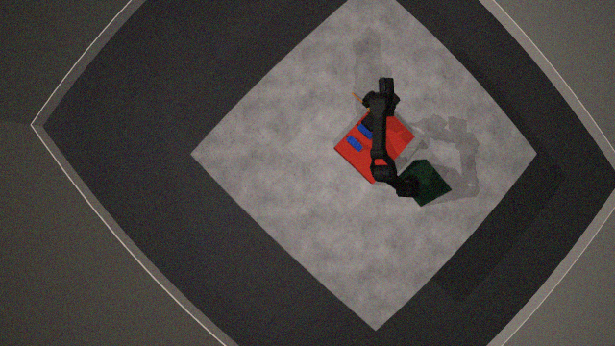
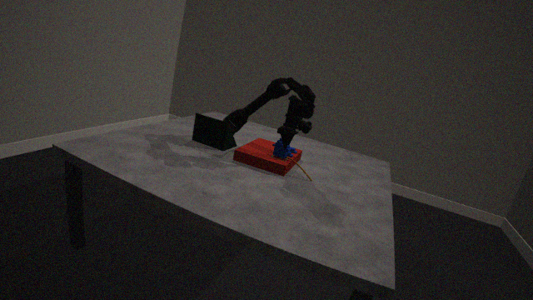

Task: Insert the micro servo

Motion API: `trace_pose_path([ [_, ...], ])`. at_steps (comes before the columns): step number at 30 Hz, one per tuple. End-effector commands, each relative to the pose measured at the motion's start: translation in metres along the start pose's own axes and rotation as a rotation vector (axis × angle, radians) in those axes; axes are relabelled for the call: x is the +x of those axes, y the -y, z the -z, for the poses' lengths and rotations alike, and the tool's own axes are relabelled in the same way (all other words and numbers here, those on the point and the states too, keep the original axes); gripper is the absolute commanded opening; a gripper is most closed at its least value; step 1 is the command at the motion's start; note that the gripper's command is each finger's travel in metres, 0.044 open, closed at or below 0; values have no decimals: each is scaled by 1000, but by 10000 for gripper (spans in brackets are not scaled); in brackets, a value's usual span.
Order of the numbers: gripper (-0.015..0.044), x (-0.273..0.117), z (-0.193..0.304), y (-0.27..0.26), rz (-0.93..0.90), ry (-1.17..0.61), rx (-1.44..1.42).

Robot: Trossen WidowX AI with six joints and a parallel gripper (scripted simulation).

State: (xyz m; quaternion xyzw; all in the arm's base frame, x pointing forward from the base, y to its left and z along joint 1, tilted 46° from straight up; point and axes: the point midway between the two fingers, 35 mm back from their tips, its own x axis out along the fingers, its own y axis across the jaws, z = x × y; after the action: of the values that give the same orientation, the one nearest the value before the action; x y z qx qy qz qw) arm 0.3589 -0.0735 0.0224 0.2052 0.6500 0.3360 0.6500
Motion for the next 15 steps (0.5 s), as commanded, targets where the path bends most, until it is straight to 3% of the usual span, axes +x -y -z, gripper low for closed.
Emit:
trace_pose_path([
  [1,0,0,-1,0,-3,5,-39],
  [15,0,0,-1,0,-3,5,-170],
])
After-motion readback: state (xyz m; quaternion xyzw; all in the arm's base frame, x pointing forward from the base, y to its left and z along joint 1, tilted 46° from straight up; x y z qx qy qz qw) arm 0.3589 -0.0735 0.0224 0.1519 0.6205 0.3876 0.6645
